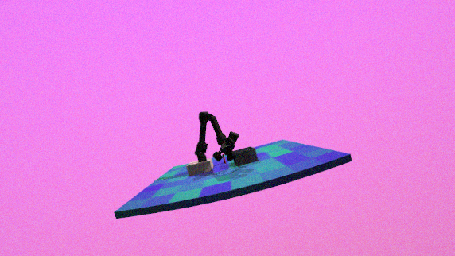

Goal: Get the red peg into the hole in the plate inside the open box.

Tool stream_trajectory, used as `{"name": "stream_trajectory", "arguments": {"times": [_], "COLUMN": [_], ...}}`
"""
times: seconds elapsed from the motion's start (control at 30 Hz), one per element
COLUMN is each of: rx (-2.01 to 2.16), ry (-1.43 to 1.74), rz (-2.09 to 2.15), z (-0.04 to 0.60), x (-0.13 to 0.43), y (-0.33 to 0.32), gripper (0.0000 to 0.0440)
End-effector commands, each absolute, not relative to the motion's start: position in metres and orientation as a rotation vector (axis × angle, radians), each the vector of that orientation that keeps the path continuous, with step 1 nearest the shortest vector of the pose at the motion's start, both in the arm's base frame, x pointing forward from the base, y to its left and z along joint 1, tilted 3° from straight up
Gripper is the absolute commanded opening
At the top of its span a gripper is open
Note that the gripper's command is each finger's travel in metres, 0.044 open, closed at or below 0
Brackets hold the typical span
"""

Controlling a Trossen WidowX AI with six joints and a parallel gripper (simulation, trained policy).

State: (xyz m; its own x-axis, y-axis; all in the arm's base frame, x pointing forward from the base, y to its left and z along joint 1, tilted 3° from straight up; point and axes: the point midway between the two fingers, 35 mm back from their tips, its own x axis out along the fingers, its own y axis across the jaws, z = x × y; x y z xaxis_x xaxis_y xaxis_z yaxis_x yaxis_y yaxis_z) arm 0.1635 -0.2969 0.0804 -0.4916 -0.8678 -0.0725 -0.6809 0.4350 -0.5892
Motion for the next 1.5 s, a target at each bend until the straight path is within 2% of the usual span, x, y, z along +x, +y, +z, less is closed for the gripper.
{"name": "stream_trajectory", "arguments": {"times": [0.0,0.1,0.77,1.47], "rx": [-1.318,-1.315,-1.164,-0.761], "ry": [2.292,2.184,1.458,0.852], "rz": [-0.732,-0.798,-1.027,-0.909], "z": [0.082,0.086,0.12,0.16], "x": [0.168,0.183,0.283,0.368], "y": [-0.298,-0.298,-0.266,-0.169], "gripper": [0.0416,0.044,0.044,0.044]}}
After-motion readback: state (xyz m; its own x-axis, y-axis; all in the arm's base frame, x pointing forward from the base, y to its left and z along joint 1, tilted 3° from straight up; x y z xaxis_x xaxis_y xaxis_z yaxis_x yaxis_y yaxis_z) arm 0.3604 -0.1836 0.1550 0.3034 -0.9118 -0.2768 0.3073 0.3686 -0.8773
